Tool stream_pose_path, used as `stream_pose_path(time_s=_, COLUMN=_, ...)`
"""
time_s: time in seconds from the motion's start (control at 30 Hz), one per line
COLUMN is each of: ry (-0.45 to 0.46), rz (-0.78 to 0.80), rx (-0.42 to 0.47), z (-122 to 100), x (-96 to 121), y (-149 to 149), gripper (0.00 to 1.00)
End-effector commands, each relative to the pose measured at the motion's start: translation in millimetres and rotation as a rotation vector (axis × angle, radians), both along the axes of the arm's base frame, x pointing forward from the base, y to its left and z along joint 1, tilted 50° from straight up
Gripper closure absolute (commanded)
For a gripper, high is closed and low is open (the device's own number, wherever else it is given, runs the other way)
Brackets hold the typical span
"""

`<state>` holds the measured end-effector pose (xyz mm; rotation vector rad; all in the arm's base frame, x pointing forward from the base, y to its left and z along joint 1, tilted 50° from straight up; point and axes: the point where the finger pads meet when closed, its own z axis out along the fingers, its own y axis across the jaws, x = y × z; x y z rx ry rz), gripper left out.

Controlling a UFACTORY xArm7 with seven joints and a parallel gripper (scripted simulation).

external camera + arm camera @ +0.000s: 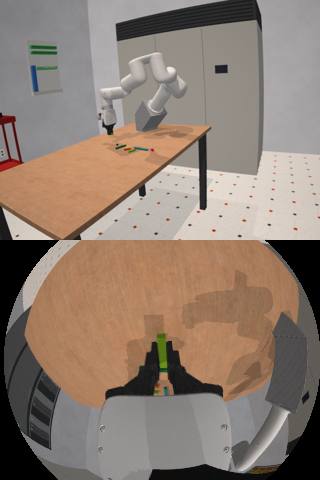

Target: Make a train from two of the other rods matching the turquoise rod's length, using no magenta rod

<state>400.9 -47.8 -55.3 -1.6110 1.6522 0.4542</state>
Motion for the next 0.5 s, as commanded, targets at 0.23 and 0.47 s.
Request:
stream_pose_path(time_s=0.23, ry=-0.001, rz=-0.003, rx=-0.003, z=21.9, x=-8.5, y=-25.1, gripper=0.96)
stream_pose_path(time_s=0.47, ry=-0.002, rz=-0.002, rx=-0.004, z=21.9, x=-7.8, y=-25.4, gripper=0.96)
